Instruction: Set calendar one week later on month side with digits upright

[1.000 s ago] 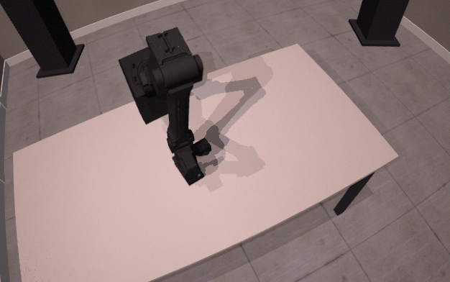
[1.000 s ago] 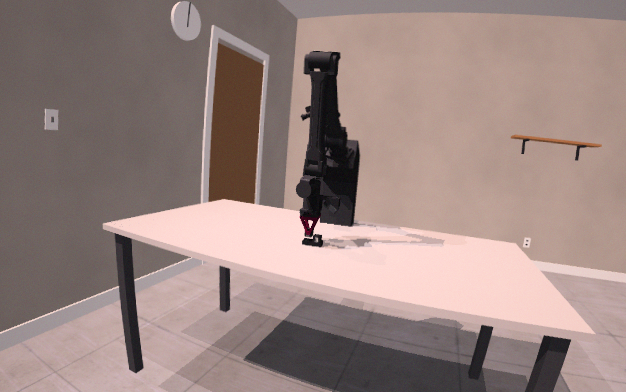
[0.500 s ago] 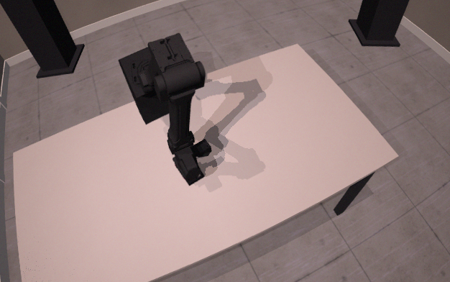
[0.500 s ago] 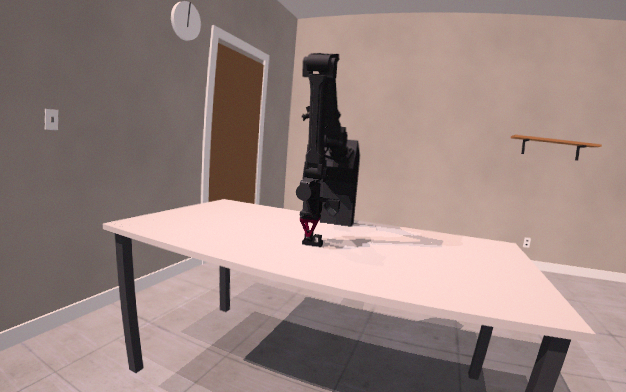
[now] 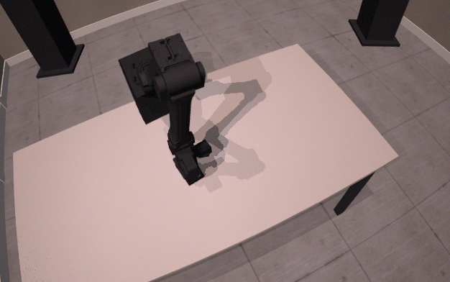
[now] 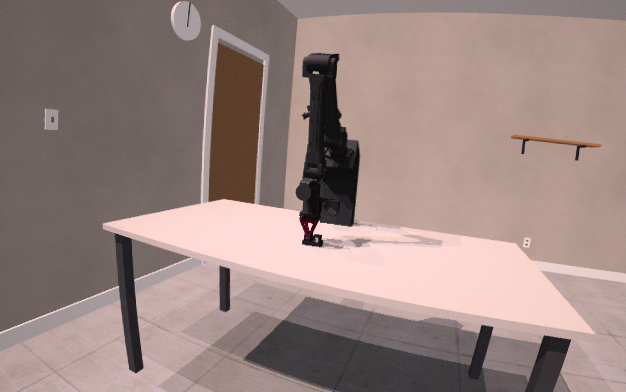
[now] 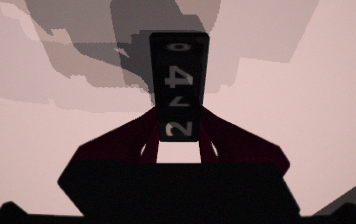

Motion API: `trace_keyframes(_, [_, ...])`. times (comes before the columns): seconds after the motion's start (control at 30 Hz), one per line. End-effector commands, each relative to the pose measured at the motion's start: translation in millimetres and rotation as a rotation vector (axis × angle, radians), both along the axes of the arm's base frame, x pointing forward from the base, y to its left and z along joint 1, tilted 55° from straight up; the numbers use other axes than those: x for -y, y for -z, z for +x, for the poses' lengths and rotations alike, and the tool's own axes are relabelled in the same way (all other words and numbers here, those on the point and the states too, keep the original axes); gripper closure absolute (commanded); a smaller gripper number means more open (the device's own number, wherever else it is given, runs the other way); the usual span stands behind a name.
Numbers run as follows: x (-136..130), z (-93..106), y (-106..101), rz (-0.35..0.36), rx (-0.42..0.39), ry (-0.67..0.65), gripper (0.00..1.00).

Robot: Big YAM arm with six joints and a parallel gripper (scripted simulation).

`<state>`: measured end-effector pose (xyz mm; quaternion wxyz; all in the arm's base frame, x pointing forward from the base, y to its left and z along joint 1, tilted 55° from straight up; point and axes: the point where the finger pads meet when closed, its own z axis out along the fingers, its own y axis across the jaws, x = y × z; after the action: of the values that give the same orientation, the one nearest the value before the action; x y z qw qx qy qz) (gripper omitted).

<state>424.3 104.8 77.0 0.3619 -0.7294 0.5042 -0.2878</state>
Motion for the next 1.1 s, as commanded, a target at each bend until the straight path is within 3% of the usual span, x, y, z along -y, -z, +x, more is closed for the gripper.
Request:
trace_keyframes(0.0, [-6.1,-4.3,3.3,0.009,-0.002,-0.008,0.75])
trace_keyframes(1.07, [-8.1,3.0,5.0,0.01,0.0,-0.008,0.75])
